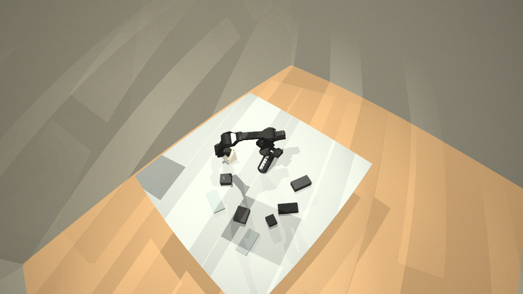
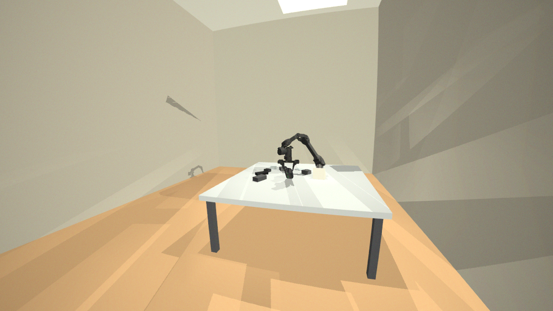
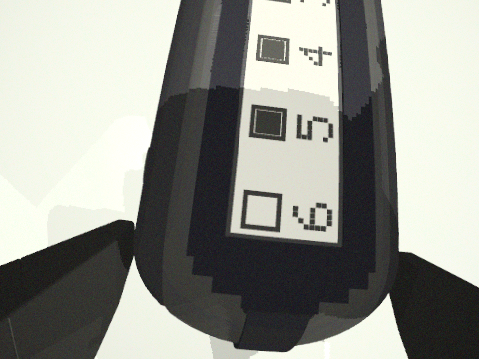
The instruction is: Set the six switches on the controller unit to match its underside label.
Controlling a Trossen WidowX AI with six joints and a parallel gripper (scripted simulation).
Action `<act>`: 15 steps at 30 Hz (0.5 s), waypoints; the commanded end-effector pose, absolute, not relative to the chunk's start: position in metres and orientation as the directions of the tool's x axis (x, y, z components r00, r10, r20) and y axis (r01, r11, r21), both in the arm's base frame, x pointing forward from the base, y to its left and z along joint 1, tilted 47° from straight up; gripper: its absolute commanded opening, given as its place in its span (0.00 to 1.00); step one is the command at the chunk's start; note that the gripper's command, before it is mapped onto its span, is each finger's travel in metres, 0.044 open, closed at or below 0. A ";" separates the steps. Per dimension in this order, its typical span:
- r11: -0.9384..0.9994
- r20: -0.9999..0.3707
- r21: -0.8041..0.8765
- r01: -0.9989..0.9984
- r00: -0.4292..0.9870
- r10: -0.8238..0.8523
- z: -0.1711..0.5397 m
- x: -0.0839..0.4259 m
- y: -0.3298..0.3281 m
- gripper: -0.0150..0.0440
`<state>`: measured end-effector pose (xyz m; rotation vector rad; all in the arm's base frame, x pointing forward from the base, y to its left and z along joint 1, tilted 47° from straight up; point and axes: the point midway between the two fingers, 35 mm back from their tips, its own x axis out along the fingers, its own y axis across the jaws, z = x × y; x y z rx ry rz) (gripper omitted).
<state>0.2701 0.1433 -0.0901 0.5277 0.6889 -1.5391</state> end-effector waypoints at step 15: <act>-0.009 -0.697 -0.104 0.995 -0.079 -0.713 -0.071 0.274 0.142 0.82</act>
